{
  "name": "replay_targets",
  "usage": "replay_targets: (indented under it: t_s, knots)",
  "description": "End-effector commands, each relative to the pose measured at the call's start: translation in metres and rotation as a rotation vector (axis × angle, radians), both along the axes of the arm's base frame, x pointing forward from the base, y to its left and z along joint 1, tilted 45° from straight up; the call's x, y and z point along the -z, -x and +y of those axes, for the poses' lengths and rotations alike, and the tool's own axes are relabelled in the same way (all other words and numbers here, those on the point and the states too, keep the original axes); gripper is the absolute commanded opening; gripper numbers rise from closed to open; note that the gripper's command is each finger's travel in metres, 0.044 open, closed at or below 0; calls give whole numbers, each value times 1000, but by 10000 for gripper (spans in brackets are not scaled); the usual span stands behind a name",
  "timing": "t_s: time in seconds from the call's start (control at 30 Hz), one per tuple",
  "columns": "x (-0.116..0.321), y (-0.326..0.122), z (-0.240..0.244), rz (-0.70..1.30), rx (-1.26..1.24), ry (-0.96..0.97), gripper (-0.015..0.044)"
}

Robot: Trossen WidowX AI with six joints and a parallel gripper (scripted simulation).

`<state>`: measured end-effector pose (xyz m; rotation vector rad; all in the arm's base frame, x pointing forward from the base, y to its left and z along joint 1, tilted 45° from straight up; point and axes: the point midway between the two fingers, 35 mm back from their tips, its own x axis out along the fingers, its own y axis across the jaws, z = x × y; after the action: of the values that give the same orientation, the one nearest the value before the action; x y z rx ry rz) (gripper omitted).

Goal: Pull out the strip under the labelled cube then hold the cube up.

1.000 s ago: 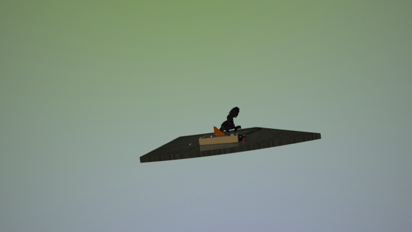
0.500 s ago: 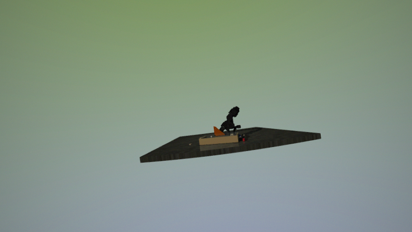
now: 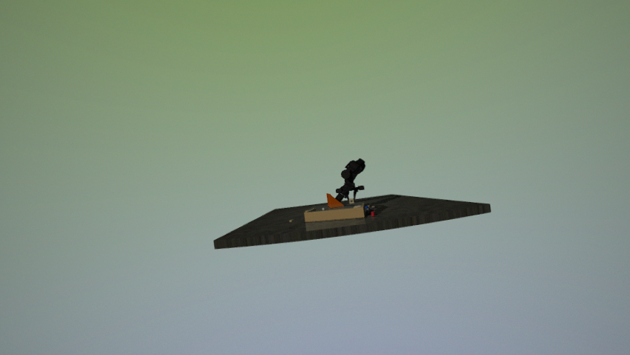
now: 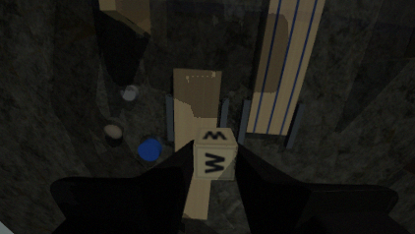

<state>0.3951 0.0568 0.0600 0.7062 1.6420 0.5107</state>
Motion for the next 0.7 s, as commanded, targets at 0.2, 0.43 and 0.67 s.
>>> replay_targets:
  t_s: [0.2, 0.43, 0.67]
  knots:
    - [2, 27, -9, 6, -4, 4, 0]
    - [4, 50, -15, 7, -4, 5, 0]
    - [6, 75, -20, 9, -4, 5, 0]
